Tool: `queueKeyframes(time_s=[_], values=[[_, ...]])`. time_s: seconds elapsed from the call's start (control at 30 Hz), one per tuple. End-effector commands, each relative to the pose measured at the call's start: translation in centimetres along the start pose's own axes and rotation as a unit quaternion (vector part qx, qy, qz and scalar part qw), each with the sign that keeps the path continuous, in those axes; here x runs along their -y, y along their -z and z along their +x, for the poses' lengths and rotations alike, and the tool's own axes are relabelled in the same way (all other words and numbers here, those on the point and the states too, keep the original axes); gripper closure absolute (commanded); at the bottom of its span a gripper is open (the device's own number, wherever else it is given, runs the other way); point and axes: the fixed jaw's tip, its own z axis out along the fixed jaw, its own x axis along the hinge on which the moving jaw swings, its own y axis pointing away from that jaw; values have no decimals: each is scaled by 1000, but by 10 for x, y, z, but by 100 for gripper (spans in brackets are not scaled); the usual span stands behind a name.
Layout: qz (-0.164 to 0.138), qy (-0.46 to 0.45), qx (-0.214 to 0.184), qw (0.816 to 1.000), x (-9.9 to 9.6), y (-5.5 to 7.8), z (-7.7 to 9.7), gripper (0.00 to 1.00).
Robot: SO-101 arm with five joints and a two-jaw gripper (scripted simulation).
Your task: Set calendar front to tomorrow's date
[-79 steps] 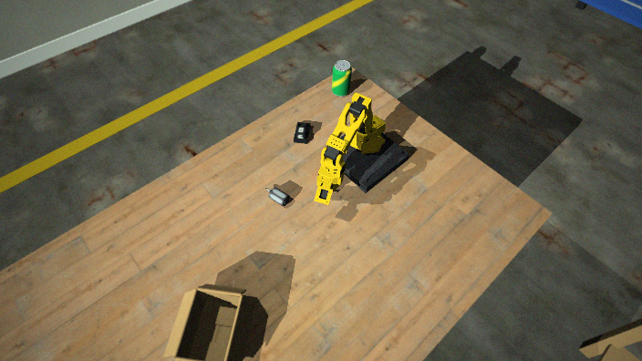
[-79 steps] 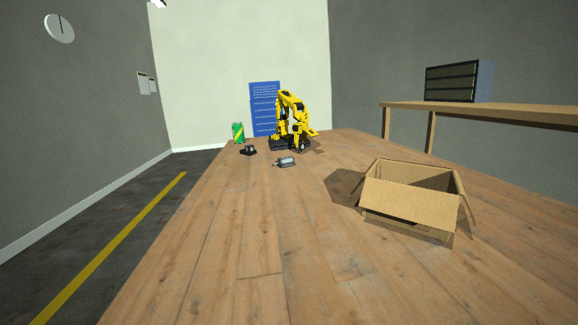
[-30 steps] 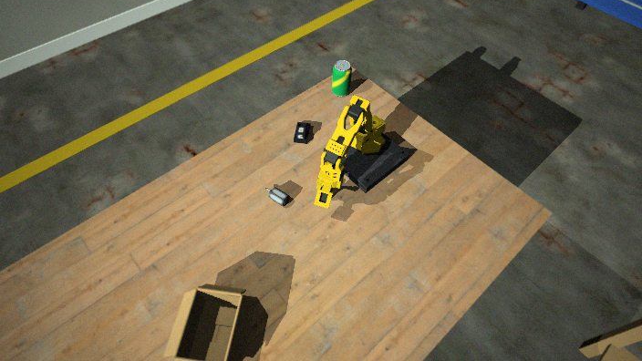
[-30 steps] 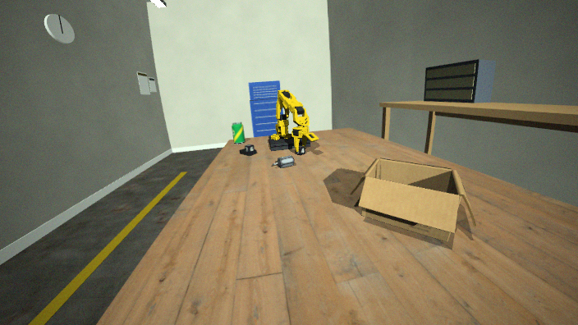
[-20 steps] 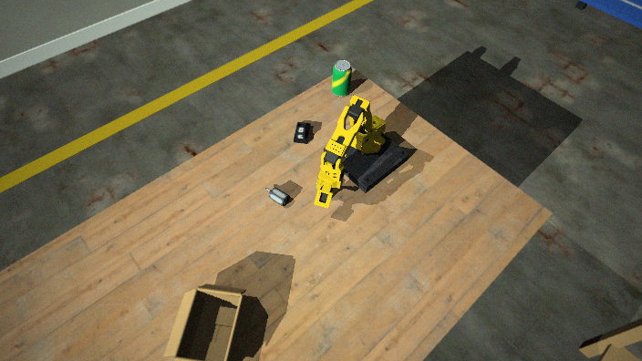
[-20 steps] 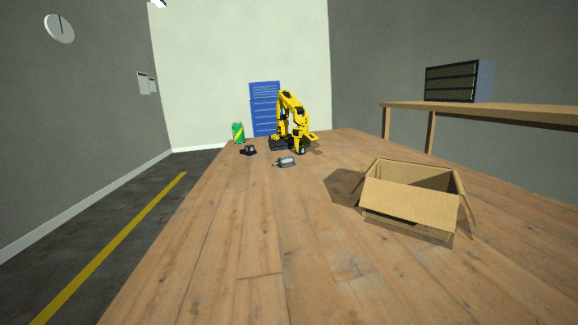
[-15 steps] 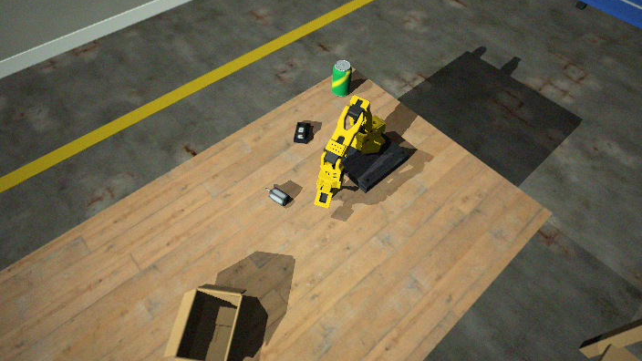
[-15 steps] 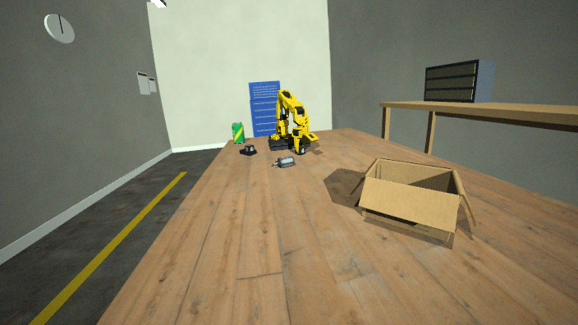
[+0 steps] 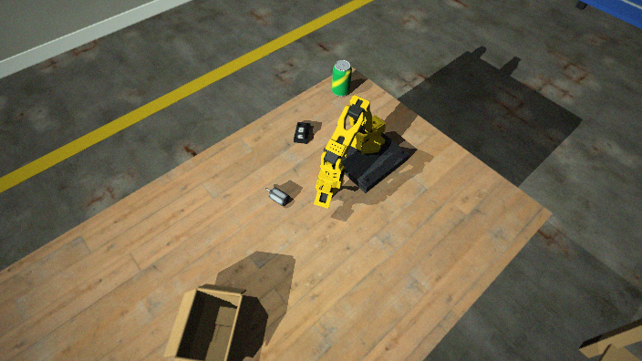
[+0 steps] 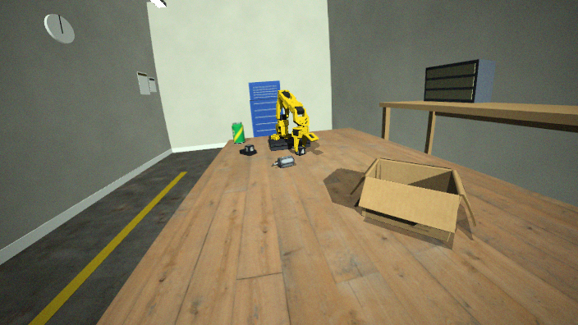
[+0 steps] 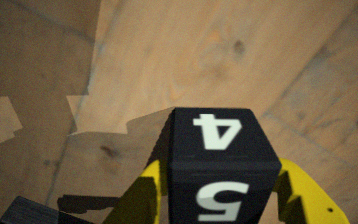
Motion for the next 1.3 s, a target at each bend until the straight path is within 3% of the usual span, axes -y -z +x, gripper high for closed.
queueKeyframes(time_s=[0.0,0.4,0.8,1.27], values=[[-3,11,-12,1000,-4,-5,5,73],[-3,11,-12,1000,-4,-5,5,65],[-3,11,-12,1000,-4,-3,4,64],[-3,11,-12,1000,-3,32,1,64]])
